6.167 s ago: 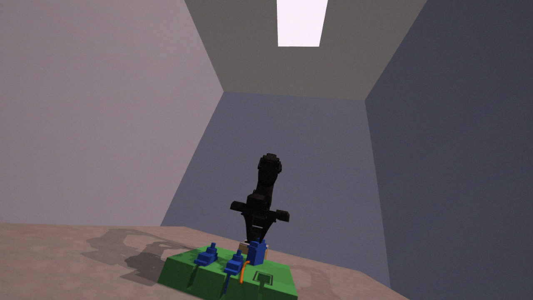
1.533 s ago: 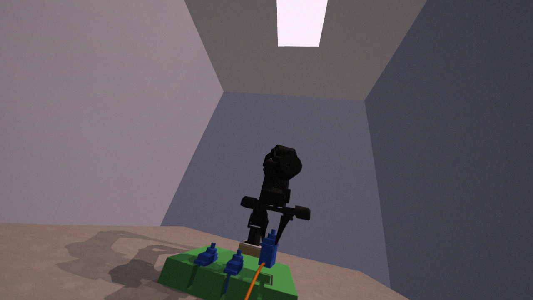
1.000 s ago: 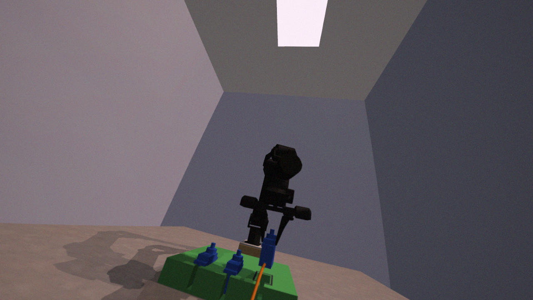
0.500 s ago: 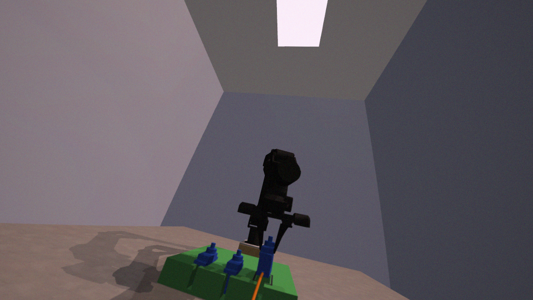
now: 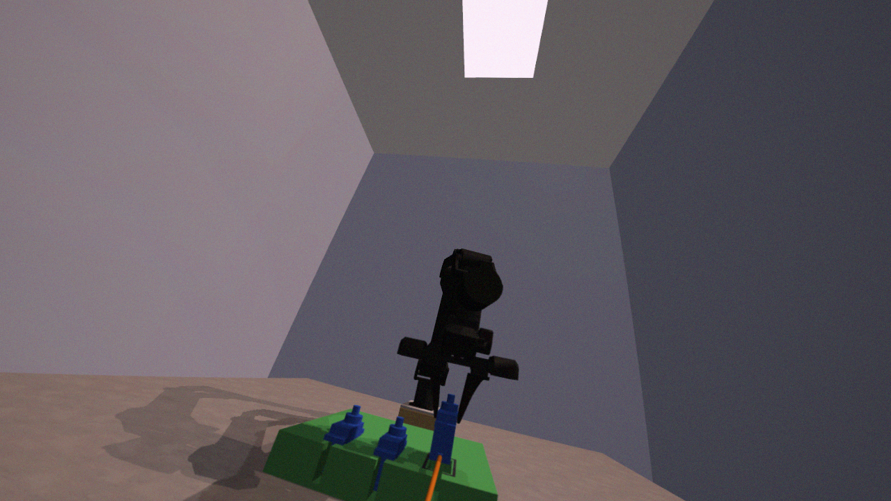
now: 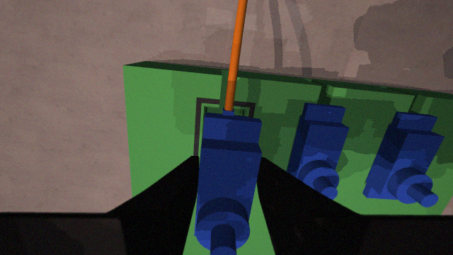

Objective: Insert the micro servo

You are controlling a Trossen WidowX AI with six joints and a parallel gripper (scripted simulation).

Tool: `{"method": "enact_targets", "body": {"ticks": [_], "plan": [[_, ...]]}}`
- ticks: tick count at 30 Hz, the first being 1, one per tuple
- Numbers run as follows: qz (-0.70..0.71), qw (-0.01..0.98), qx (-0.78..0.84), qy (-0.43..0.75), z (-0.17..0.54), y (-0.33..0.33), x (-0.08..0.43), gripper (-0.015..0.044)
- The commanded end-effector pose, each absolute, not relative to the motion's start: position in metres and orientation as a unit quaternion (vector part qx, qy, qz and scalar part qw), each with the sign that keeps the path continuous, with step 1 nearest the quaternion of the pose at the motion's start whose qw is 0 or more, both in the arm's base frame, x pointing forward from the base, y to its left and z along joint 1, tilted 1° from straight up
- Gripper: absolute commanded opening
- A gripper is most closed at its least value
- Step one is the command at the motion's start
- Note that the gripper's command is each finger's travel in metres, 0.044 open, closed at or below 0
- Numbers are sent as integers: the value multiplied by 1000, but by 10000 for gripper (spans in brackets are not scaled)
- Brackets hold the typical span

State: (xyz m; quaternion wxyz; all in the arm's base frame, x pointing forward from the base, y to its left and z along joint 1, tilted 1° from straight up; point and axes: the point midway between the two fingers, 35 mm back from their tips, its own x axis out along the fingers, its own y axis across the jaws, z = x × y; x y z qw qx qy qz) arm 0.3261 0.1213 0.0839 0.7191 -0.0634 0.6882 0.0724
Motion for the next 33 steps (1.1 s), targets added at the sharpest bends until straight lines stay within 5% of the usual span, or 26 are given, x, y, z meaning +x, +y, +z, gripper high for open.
{"method": "enact_targets", "body": {"ticks": [1, 33], "plan": [[77, 719, -69, 687, 84, 121, 327, 0], [77, 719, -69, 687, 66, 123, 328, 0]]}}
